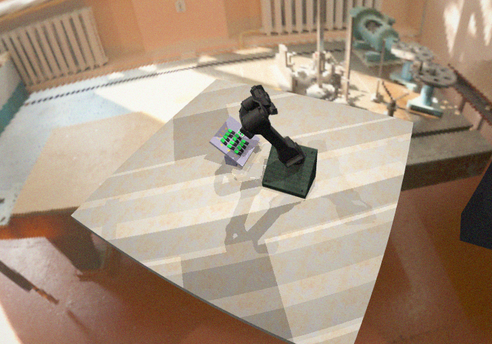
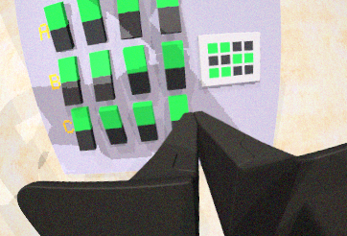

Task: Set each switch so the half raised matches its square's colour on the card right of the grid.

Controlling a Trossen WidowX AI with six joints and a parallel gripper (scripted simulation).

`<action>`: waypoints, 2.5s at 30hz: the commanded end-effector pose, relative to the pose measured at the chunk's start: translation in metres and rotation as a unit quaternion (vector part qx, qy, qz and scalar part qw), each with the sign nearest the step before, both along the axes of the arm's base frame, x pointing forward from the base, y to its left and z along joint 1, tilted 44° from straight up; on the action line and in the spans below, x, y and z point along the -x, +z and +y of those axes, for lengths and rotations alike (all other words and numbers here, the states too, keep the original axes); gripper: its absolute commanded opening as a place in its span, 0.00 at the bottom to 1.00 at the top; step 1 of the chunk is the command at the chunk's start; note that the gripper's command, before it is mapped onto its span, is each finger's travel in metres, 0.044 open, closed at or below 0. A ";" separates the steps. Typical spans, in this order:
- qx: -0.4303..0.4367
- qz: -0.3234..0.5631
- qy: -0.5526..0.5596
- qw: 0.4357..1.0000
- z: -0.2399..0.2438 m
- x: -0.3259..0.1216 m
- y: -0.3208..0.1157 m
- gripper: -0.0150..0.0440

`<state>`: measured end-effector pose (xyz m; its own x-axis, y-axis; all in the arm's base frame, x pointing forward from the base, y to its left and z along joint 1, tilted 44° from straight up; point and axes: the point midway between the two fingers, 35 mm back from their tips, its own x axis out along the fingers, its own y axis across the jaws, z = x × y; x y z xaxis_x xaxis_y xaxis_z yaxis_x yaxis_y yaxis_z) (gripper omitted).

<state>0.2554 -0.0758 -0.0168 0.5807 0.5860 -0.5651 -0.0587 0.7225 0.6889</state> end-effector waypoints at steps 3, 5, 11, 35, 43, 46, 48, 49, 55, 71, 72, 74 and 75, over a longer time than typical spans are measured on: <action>0.001 -0.005 0.005 1.000 0.002 0.005 0.011 0.25; 0.001 -0.004 0.005 1.000 0.015 0.010 0.020 0.25; -0.001 -0.003 0.005 1.000 0.058 0.034 0.039 0.25; -0.004 -0.014 -0.004 1.000 0.090 0.021 0.022 0.25; -0.005 -0.014 -0.004 1.000 0.096 0.016 0.017 0.25; -0.005 -0.014 -0.004 1.000 0.097 0.014 0.015 0.25; -0.005 -0.014 -0.004 1.000 0.099 0.013 0.014 0.25; -0.005 -0.014 -0.004 1.000 0.099 0.012 0.013 0.25; -0.005 -0.014 -0.004 1.000 0.104 0.008 0.009 0.25; -0.005 -0.014 -0.004 1.000 0.104 0.008 0.008 0.25; -0.005 -0.014 -0.004 1.000 0.104 0.008 0.008 0.25; -0.005 -0.014 -0.004 1.000 0.104 0.008 0.008 0.25; -0.005 -0.014 -0.004 1.000 0.104 0.008 0.008 0.25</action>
<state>0.2483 0.0286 -0.0072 0.6024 0.5884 -0.5394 -0.0804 0.7171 0.6924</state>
